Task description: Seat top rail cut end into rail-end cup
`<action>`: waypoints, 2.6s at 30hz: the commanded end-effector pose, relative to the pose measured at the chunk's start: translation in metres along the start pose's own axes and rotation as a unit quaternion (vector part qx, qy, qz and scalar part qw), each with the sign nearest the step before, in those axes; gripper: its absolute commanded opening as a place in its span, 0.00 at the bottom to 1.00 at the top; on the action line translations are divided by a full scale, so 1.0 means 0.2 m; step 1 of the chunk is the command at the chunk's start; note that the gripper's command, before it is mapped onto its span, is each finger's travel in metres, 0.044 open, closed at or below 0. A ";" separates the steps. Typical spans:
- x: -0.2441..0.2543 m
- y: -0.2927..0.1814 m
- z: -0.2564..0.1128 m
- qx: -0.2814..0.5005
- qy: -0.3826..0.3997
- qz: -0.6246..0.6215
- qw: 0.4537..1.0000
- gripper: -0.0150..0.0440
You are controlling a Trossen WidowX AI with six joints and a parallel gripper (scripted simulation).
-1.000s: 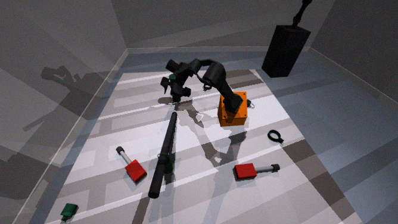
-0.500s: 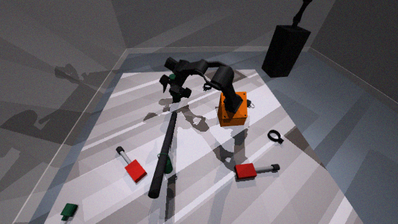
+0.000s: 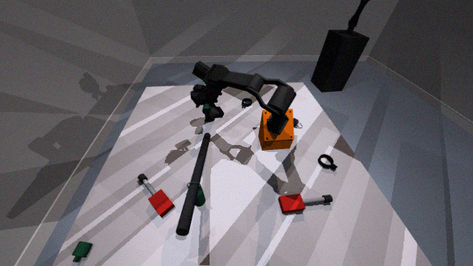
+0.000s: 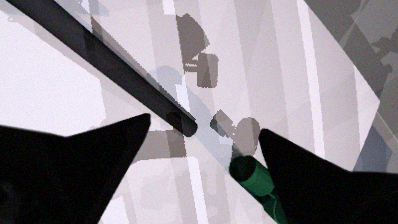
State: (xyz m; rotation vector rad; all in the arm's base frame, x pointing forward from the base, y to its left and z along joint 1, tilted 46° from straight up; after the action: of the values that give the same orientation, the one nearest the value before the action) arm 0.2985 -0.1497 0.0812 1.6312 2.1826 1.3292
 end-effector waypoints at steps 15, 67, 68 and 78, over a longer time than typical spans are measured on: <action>0.16 0.19 -0.16 -0.011 0.010 0.226 0.974 1.00; 0.45 0.23 0.53 0.115 0.218 -0.452 0.857 1.00; 0.45 0.23 0.54 0.115 0.218 -0.452 0.857 1.00; 0.46 0.20 0.60 0.115 0.218 -0.452 0.857 1.00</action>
State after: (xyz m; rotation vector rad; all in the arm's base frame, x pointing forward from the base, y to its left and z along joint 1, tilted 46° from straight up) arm 0.3563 -0.0086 0.0775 0.1298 2.8447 1.1763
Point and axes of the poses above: the point midway between the two fingers, 35 mm back from their tips, its own z axis out along the fingers, its own x axis across the jaws, y = z × x, the point moved 5 cm from there along -z, back along the fingers, and after that the axes turned 4 degrees about -z, right-handed, at the moved point
